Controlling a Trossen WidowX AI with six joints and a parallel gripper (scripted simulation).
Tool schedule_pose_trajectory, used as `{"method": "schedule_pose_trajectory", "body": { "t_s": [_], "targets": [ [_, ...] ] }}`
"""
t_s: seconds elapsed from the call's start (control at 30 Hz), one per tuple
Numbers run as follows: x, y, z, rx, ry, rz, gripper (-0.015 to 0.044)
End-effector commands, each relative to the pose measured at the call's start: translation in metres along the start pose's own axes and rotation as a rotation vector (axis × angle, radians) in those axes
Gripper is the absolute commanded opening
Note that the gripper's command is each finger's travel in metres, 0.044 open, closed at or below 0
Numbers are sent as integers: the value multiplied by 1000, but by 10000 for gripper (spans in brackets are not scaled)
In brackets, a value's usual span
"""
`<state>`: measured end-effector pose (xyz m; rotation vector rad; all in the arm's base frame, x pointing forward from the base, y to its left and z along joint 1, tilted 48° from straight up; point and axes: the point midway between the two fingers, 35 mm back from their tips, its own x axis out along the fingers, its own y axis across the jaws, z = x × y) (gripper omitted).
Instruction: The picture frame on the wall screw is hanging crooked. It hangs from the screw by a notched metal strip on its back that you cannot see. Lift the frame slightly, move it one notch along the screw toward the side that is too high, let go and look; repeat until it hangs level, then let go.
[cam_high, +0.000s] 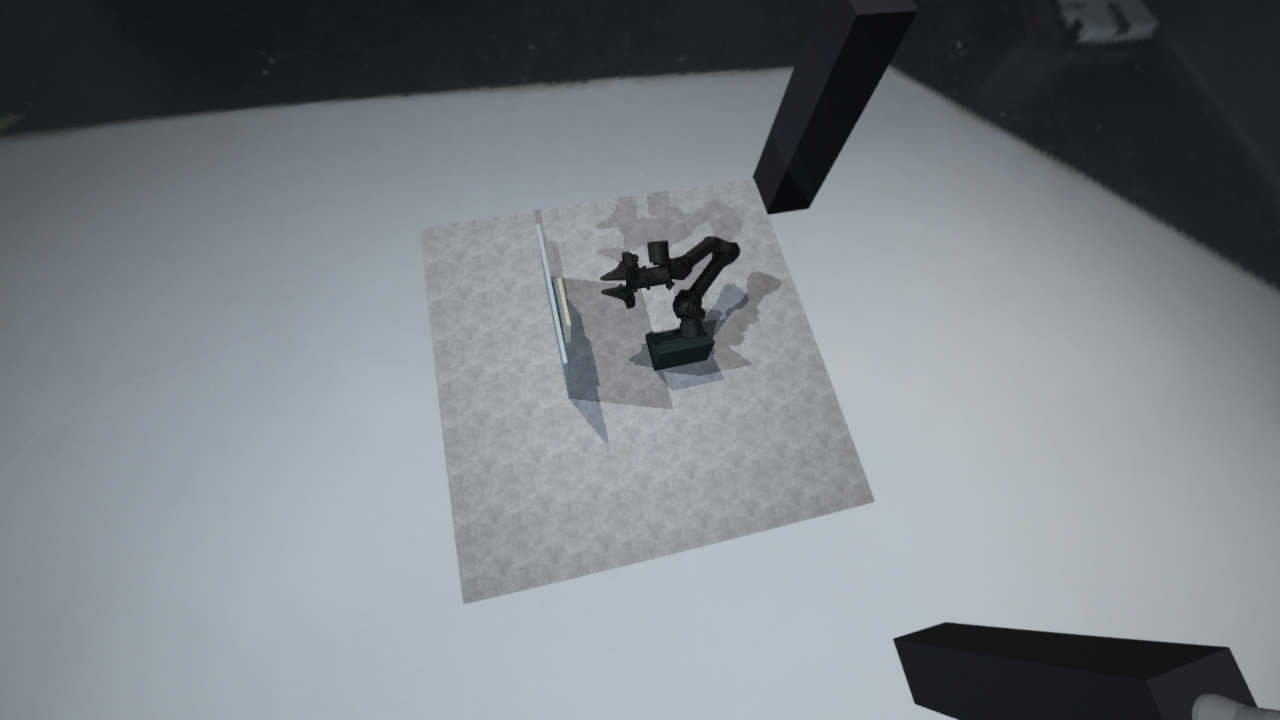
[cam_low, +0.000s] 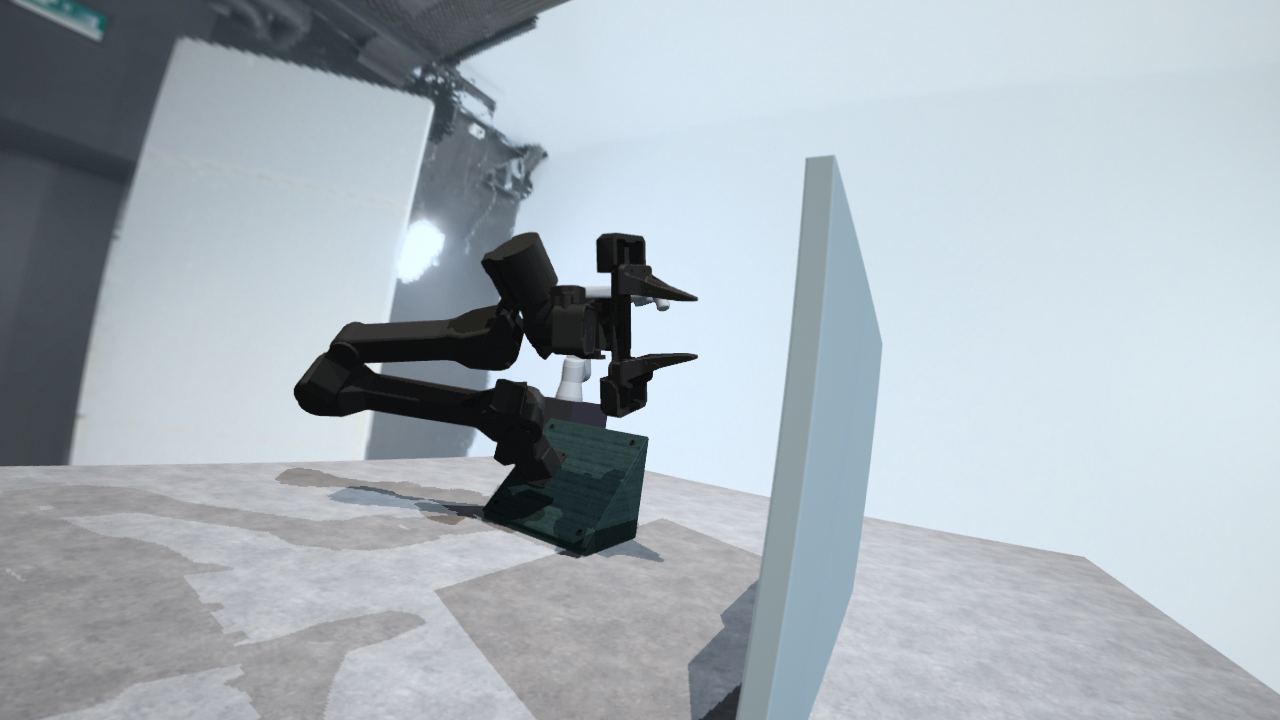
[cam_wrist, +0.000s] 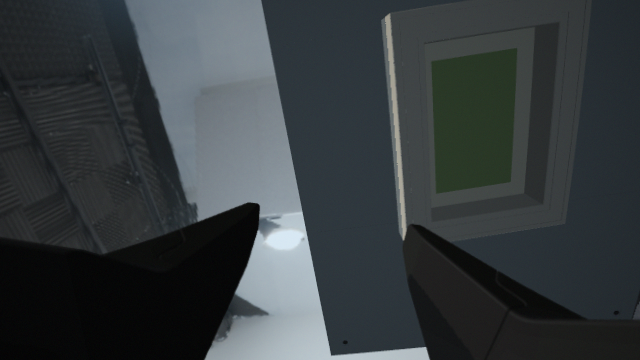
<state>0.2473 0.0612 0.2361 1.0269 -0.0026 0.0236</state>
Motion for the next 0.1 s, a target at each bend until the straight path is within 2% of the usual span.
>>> {"method": "schedule_pose_trajectory", "body": {
  "t_s": [0.0,0.07],
  "targets": [
    [0,0,0,5,-2,-2,260],
    [0,0,0,5,-2,-2,260]
  ]
}}
